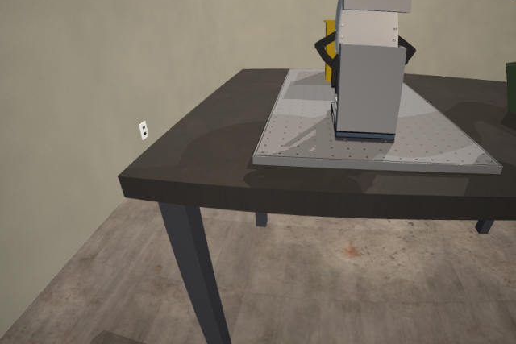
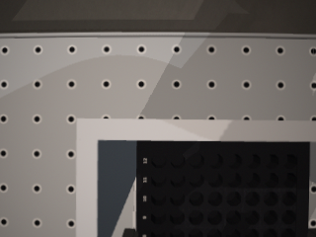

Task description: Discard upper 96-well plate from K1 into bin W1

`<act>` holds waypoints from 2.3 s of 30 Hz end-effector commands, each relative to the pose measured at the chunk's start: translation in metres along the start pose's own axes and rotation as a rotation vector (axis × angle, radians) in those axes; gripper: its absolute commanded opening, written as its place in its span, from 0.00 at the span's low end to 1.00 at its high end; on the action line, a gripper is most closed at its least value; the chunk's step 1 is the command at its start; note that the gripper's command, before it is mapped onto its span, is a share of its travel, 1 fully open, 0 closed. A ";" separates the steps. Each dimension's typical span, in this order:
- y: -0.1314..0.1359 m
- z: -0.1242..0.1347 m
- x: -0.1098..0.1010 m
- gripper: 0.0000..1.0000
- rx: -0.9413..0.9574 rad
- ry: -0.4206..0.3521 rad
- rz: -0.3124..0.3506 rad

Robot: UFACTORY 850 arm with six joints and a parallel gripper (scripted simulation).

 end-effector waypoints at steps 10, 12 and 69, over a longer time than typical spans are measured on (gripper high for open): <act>0.001 0.000 -0.014 0.00 0.000 0.000 0.002; 0.001 0.000 -0.018 0.00 0.000 0.000 0.002; 0.001 0.000 -0.099 0.00 0.000 0.001 0.002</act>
Point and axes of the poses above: the point where the finger pads meet when closed, its own x axis out along the fingers, its own y axis across the jaws, z = x × y, the point moved 4 cm from there along -x, back along the fingers, and after that the axes turned 15 degrees about -x, right-handed, at the moved point
